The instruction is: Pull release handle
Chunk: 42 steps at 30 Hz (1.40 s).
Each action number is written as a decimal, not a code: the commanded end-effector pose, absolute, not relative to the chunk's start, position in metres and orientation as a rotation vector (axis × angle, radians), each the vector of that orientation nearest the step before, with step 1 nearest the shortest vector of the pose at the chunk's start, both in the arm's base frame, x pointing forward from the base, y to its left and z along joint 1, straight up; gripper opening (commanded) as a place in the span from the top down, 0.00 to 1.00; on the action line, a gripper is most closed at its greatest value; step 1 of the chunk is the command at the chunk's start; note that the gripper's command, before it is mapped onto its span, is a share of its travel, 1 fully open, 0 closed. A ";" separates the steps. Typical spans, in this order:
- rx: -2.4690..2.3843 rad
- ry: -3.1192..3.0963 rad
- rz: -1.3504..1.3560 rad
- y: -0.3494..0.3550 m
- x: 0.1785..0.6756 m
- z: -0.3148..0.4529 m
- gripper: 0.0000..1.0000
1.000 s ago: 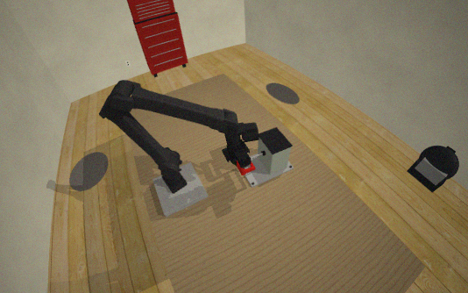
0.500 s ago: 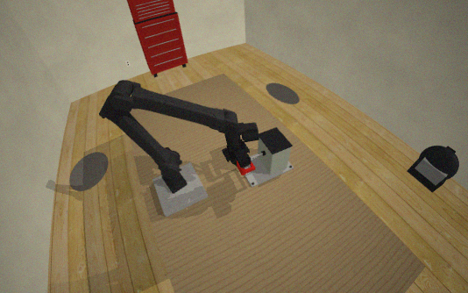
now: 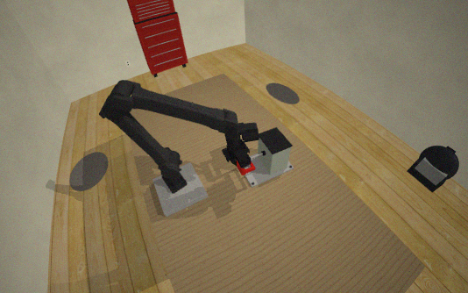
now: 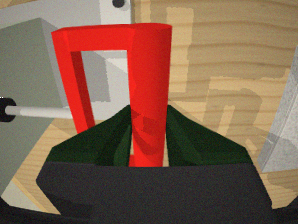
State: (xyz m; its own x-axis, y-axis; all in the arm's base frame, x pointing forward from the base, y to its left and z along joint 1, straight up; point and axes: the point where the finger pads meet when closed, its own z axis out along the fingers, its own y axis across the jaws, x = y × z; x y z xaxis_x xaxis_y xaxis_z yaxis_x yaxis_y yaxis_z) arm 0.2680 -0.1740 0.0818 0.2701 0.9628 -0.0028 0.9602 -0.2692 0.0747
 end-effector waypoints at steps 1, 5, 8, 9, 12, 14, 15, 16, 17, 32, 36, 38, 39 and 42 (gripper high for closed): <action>2.533 1.871 -0.004 -0.169 0.234 0.078 1.00; 2.533 1.871 -0.004 -0.169 0.234 0.078 1.00; 2.533 1.871 -0.004 -0.169 0.234 0.078 1.00; 2.533 1.871 -0.004 -0.169 0.234 0.078 1.00; 2.533 1.871 -0.004 -0.169 0.234 0.078 1.00; 2.533 1.871 -0.004 -0.169 0.234 0.078 1.00; 2.533 1.871 -0.004 -0.169 0.234 0.078 1.00; 2.533 1.871 -0.004 -0.169 0.234 0.078 1.00; 2.533 1.871 -0.004 -0.169 0.234 0.078 1.00; 2.548 1.883 -0.022 -0.163 0.218 0.078 1.00; 2.558 1.891 -0.033 -0.161 0.211 0.079 1.00; 2.560 1.892 -0.035 -0.160 0.210 0.079 1.00; 2.561 1.893 -0.036 -0.160 0.209 0.079 1.00; 2.562 1.894 -0.038 -0.160 0.208 0.079 1.00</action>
